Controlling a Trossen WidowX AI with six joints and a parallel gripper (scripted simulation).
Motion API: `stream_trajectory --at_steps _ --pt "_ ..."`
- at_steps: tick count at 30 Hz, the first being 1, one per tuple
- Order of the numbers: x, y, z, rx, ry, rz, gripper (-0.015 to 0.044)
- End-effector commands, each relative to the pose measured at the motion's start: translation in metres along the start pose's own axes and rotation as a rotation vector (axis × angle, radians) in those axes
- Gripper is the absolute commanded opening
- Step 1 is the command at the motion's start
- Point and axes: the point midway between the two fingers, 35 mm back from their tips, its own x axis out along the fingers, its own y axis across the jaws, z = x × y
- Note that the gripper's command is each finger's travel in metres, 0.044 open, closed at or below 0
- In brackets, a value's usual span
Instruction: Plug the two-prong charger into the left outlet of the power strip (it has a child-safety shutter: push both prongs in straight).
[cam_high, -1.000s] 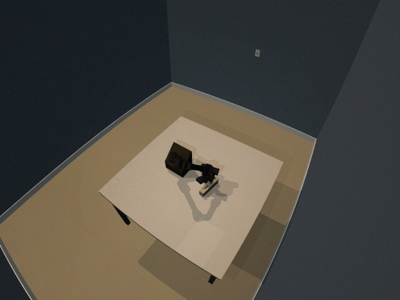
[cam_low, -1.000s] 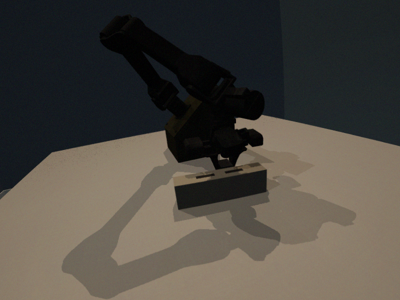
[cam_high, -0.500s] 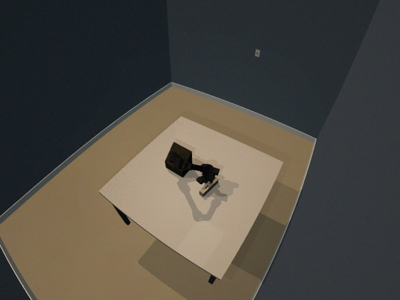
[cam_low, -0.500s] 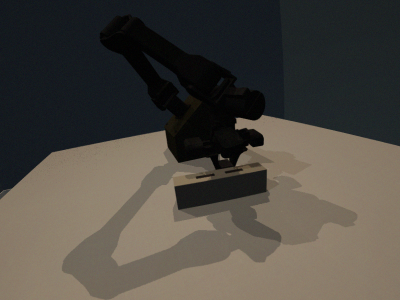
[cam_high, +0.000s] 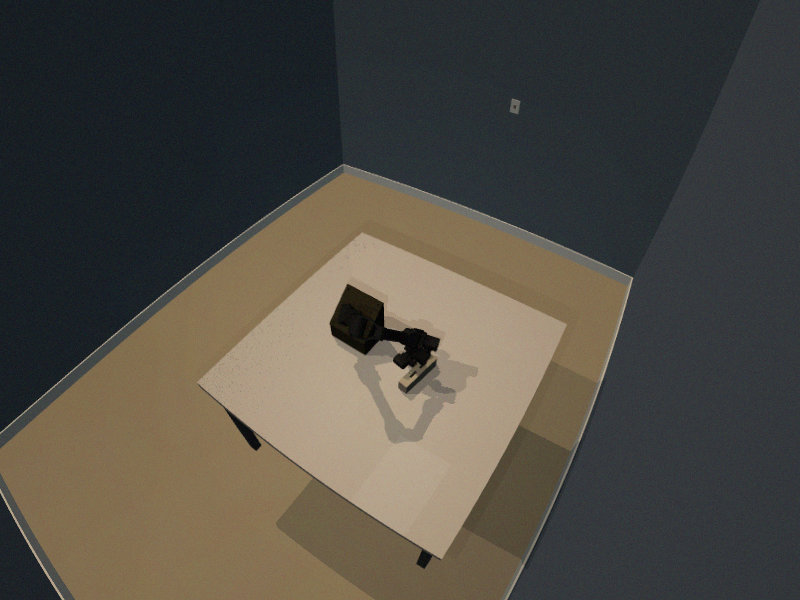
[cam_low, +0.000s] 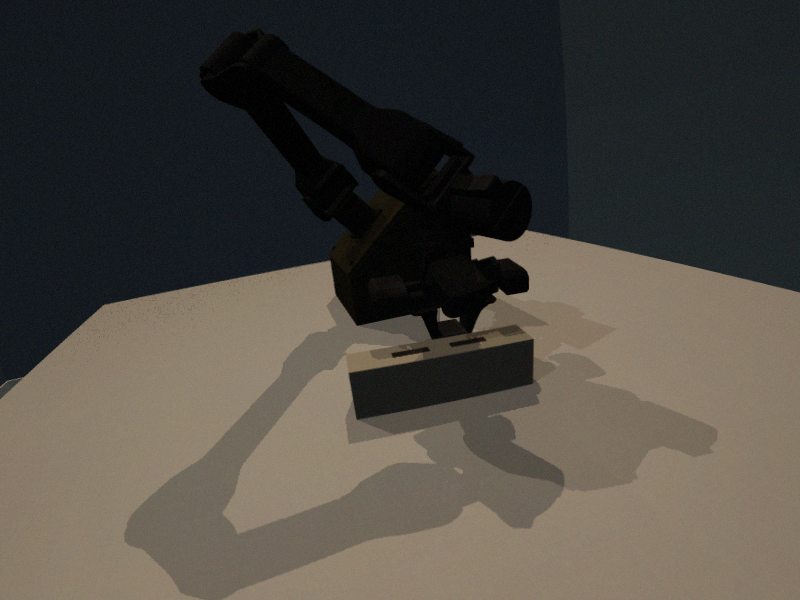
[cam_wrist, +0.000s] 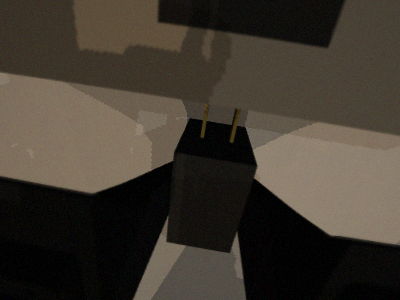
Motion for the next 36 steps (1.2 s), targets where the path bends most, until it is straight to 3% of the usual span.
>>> stream_trajectory --at_steps 1,36 --pt "-0.0006 -0.0004 0.0016 0.000 -0.001 -0.002 0.0000" --pt "-0.0009 -0.0004 0.0079 0.000 -0.001 -0.002 0.0000"
